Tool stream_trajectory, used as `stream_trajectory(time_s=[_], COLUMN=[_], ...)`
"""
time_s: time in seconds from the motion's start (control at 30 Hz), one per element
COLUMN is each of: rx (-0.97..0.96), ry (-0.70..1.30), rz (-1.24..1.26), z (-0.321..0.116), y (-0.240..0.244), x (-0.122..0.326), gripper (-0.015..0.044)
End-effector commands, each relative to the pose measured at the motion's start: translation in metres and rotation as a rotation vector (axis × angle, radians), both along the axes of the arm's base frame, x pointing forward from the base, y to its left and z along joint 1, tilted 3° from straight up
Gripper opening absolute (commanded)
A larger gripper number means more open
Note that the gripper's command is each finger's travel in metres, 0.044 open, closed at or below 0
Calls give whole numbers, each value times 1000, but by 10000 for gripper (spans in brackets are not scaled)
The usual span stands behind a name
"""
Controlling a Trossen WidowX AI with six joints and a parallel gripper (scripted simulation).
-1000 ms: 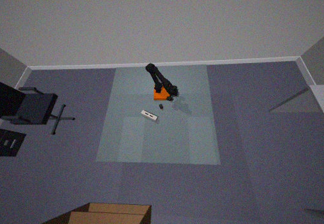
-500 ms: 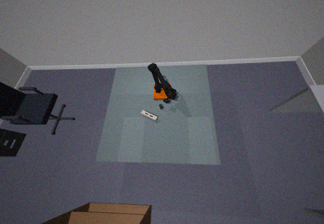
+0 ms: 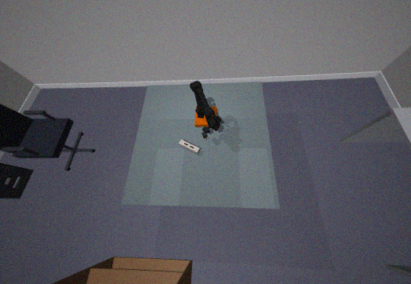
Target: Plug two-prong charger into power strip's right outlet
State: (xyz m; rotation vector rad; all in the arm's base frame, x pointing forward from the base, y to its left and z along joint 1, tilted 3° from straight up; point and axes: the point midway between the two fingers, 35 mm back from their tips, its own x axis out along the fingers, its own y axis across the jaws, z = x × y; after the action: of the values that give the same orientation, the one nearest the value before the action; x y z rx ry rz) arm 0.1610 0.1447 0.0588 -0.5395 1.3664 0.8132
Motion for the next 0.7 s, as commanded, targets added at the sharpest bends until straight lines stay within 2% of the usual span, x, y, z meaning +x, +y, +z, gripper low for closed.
stream_trajectory(time_s=[0.0,0.67], rx=[-46,-190], ry=[17,90], rz=[-40,-226], z=[-2,0], y=[-12,-70], x=[10,45], gripper=[440,440])
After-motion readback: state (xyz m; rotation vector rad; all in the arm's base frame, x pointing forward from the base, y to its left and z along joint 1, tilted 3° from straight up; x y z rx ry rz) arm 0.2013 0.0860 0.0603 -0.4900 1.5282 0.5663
